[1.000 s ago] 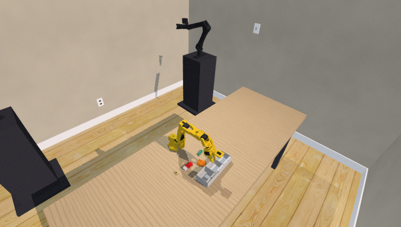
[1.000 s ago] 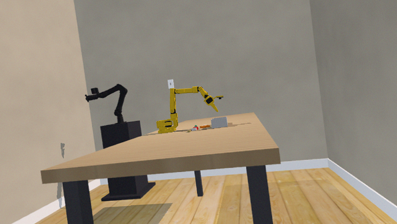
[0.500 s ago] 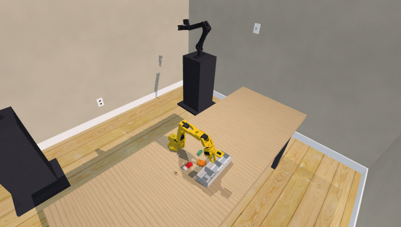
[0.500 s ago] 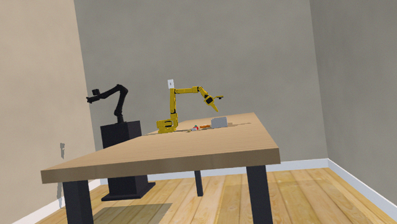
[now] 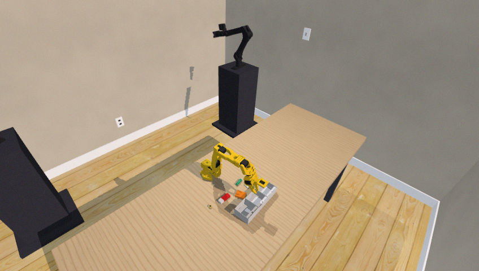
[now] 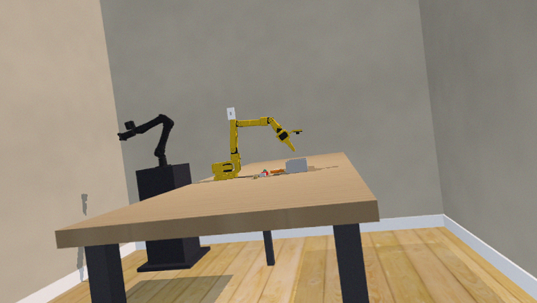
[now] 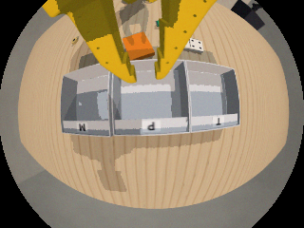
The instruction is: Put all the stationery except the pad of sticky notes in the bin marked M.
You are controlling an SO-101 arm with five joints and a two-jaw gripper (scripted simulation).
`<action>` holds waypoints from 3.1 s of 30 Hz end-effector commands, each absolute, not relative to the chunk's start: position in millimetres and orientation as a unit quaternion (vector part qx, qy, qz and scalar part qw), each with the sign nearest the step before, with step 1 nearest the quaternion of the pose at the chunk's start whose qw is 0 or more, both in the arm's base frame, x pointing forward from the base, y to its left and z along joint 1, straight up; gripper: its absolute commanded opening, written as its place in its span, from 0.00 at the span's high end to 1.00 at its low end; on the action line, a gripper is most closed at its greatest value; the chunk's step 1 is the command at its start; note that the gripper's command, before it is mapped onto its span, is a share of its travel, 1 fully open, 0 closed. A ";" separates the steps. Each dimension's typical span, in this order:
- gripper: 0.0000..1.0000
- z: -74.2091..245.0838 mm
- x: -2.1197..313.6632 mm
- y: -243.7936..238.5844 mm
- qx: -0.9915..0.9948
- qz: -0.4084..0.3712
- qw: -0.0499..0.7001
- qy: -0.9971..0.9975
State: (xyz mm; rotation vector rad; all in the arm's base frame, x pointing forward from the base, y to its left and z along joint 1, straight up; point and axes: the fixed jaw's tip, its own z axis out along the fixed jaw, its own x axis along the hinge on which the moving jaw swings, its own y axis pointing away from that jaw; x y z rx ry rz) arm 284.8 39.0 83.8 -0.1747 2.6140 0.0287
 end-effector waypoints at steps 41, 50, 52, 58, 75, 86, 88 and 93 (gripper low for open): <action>0.93 94.7 282.7 122.2 -0.195 0.049 0.274 0.940; 0.93 94.7 282.7 122.2 -0.195 0.049 0.274 0.940; 0.93 94.7 282.7 122.2 -0.195 0.049 0.274 0.940; 0.93 94.7 282.7 122.2 -0.195 0.049 0.274 0.940; 0.93 95.0 282.7 122.2 -0.195 0.049 0.274 0.940; 0.93 122.1 274.8 119.0 -0.195 0.049 0.274 0.940; 0.93 131.9 270.8 117.4 -0.195 0.049 0.274 0.940; 0.93 151.2 260.6 113.3 -0.195 0.049 0.274 0.940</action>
